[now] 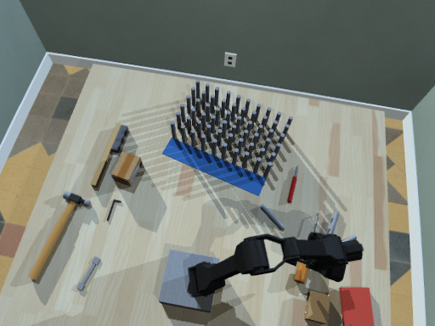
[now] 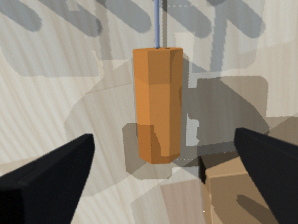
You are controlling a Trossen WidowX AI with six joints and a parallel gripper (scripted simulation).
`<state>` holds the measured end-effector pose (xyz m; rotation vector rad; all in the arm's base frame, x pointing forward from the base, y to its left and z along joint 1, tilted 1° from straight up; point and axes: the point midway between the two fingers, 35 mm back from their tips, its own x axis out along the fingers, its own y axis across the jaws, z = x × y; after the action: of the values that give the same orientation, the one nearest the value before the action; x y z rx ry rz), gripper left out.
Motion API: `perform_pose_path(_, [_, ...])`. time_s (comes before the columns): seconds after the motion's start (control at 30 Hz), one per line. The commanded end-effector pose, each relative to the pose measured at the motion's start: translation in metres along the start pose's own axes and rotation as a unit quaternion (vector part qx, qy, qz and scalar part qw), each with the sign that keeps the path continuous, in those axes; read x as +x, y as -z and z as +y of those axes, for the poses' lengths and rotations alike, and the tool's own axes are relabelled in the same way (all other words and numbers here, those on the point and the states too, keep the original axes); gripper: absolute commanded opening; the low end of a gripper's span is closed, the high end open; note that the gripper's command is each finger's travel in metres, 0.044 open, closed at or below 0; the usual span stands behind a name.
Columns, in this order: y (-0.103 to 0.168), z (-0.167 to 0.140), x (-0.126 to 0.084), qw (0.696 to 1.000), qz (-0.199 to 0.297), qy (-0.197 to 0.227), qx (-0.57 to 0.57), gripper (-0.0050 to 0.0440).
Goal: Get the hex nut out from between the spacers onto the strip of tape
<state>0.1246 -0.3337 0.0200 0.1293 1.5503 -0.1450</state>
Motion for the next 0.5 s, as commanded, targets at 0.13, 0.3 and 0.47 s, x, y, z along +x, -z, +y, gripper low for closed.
perform_pose_path(0.13, [-0.0022, -0.0051, -0.0096, 1.0, -0.008, 0.013, 0.001, 0.04])
perform_pose_path(0.3, [-0.0008, -0.0034, -0.0078, 1.0, -0.011, 0.01, 0.022, 0.04])
perform_pose_path(0.47, [0.0, -0.0036, -0.0107, 0.993, -0.027, 0.014, 0.116, 0.04])
